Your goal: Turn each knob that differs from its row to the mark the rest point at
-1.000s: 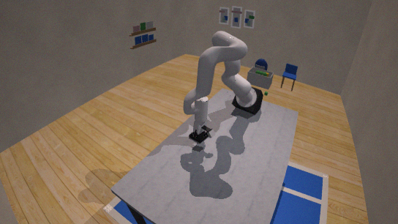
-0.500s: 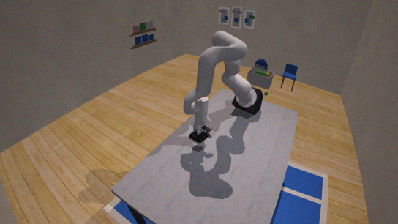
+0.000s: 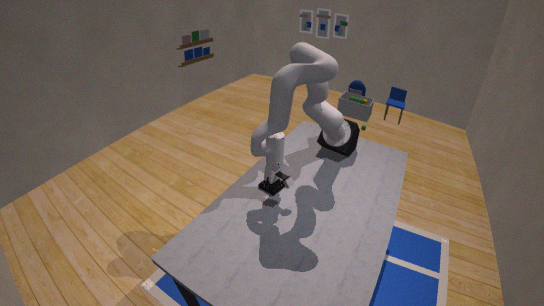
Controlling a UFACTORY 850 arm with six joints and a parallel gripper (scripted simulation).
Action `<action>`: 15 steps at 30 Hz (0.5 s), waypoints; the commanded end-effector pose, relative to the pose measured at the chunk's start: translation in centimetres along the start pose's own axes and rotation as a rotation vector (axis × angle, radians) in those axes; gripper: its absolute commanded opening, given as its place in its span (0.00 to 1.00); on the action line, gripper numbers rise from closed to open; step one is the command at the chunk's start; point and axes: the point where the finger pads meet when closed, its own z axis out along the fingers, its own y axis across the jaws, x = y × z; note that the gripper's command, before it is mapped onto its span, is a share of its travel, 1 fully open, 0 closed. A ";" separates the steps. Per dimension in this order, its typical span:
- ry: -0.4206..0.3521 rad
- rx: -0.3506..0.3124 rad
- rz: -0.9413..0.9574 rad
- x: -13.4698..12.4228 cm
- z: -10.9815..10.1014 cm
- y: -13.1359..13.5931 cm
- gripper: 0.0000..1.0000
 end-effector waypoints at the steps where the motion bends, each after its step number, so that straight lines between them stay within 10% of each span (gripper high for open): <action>1: 0.000 -0.001 -0.010 0.0 0.0 0.1 0.08; 15: 0.000 -0.001 -0.093 0.0 0.0 0.1 0.08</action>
